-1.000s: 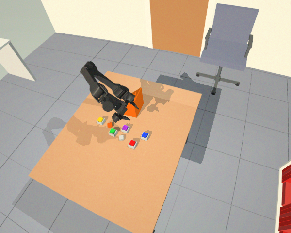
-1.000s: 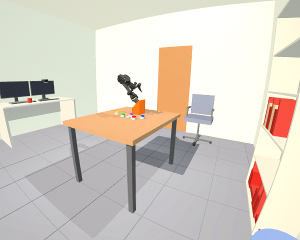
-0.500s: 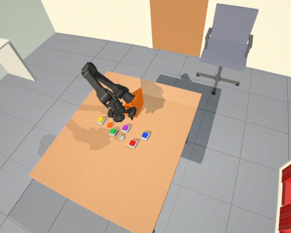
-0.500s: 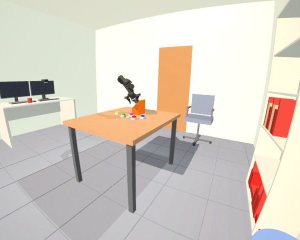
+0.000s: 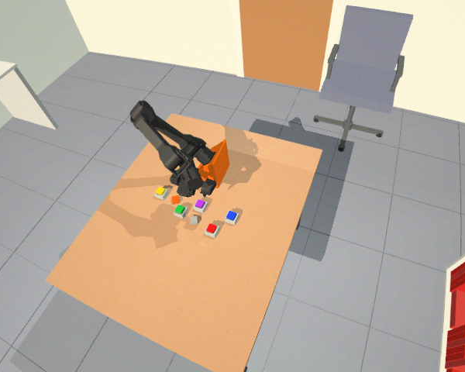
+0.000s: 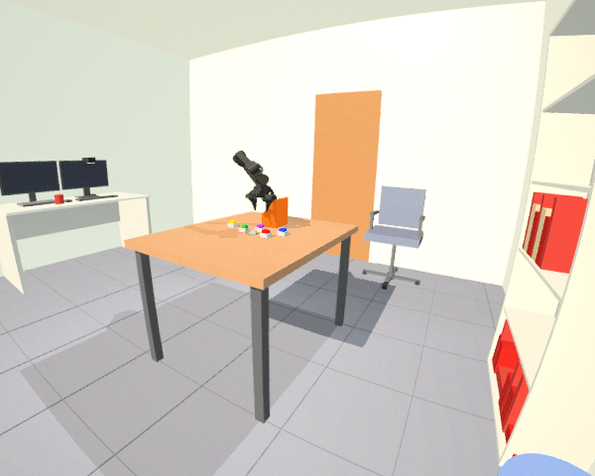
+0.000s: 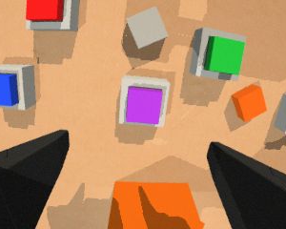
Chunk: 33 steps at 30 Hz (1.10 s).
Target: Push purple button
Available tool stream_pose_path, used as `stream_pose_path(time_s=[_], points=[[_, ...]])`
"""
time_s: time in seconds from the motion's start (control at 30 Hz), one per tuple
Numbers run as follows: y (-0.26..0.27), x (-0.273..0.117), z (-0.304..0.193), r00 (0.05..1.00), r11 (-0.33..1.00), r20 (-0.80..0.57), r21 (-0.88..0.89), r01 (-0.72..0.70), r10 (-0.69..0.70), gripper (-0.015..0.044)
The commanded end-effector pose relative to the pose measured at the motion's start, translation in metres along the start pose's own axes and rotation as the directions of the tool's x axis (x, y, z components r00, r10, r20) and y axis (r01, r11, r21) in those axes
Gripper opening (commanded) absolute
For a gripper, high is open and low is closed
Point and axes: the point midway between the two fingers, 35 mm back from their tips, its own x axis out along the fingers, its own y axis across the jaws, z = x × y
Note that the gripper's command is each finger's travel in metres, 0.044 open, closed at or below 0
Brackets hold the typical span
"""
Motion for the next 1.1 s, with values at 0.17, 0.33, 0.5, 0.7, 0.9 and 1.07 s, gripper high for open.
stream_pose_path(time_s=[0.17,0.33,0.5,0.7,0.9,1.07], points=[[-0.005,0.055,-0.005,1.0,1.0,-0.012,-0.006,0.026,-0.027,0.0138],[-0.005,0.055,-0.005,1.0,1.0,-0.012,-0.006,0.026,-0.027,0.002],[-0.005,0.055,-0.005,1.0,1.0,-0.012,-0.006,0.026,-0.027,0.002],[-0.005,0.055,-0.005,1.0,1.0,-0.012,-0.006,0.026,-0.027,0.002],[-0.005,0.063,-0.005,1.0,1.0,-0.012,-0.006,0.026,-0.026,0.002],[-0.005,0.071,-0.005,1.0,1.0,-0.012,-0.006,0.026,-0.026,0.002]])
